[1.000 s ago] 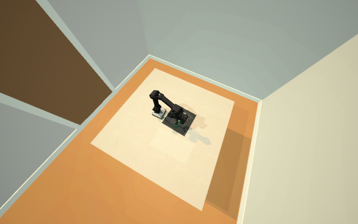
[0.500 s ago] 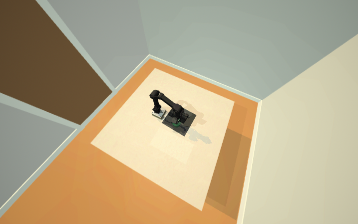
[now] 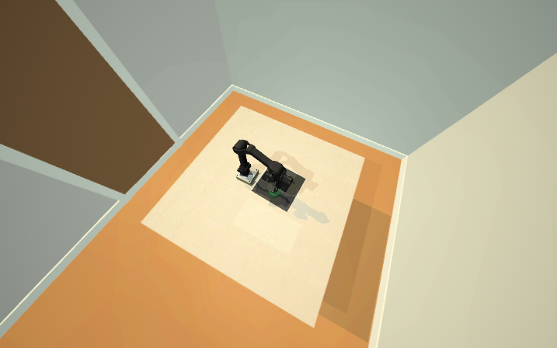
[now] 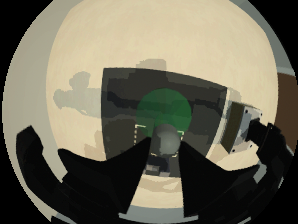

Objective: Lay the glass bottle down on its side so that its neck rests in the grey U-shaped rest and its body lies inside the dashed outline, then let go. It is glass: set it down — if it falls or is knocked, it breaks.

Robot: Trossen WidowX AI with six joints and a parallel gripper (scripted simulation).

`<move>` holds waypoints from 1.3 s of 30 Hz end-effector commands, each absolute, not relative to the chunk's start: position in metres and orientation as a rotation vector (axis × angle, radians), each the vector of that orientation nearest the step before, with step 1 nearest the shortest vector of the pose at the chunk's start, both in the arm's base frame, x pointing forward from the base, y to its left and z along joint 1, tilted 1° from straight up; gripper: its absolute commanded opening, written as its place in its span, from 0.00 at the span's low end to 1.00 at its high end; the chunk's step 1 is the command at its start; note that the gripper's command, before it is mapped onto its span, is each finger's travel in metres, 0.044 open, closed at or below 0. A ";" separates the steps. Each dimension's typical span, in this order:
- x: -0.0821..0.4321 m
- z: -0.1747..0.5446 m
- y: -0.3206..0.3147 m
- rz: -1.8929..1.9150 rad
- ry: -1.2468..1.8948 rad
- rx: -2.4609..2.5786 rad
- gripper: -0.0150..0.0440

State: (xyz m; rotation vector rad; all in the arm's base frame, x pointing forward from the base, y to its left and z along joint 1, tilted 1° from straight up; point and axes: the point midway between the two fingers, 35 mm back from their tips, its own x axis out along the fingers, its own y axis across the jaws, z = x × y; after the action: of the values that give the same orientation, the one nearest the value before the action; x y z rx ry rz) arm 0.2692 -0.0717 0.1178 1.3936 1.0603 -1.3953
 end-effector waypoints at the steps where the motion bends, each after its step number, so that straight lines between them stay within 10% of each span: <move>1: 0.269 0.118 -0.072 -1.399 1.056 1.397 0.45; 39: 0.276 0.124 -0.048 -1.434 1.019 1.356 0.45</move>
State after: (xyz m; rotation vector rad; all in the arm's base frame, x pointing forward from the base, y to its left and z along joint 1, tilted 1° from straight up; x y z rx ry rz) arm 0.2732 -0.0567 0.1224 1.3472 1.0099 -1.4437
